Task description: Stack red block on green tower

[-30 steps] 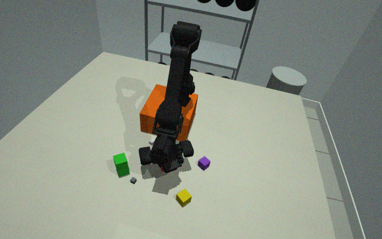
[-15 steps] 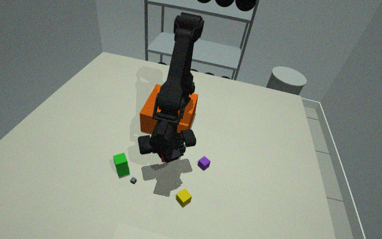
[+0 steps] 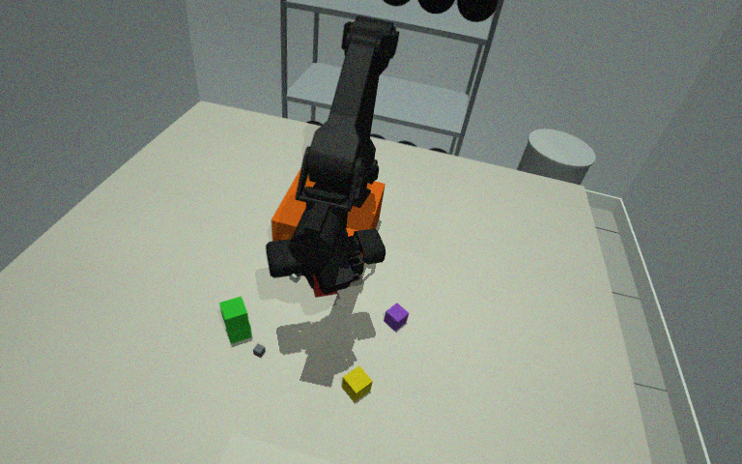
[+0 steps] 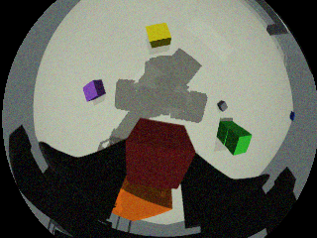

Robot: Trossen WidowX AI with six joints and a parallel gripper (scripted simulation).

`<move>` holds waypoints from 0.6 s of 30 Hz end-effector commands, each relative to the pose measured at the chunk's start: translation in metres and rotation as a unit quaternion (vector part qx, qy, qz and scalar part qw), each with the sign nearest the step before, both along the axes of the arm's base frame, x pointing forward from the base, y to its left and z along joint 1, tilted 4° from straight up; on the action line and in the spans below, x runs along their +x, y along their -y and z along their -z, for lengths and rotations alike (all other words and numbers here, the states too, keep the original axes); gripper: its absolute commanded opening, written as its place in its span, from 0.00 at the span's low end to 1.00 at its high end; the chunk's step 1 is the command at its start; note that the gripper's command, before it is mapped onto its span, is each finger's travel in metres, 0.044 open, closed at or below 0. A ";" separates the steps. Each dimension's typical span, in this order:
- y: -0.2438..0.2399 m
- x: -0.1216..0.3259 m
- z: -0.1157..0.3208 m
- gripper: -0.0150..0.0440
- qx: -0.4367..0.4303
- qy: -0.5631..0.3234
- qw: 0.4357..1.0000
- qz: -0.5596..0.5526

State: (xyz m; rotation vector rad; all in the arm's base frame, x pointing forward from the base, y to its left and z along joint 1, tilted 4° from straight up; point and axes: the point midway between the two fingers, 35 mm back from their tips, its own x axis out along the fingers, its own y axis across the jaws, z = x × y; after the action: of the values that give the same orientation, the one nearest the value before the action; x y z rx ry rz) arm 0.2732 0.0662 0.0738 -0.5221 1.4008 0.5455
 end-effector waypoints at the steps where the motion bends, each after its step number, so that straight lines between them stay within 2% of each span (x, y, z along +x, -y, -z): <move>1: 0.000 0.000 -0.003 0.25 -0.001 -0.001 1.000 -0.001; 5: 0.006 0.006 -0.005 0.25 -0.002 -0.001 1.000 -0.002; 18: 0.067 0.057 -0.009 0.25 -0.005 0.001 1.000 -0.002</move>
State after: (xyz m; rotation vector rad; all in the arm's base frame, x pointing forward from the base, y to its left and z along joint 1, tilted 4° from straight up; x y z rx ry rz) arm 0.3183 0.0164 0.0820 -0.5313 1.4040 0.5367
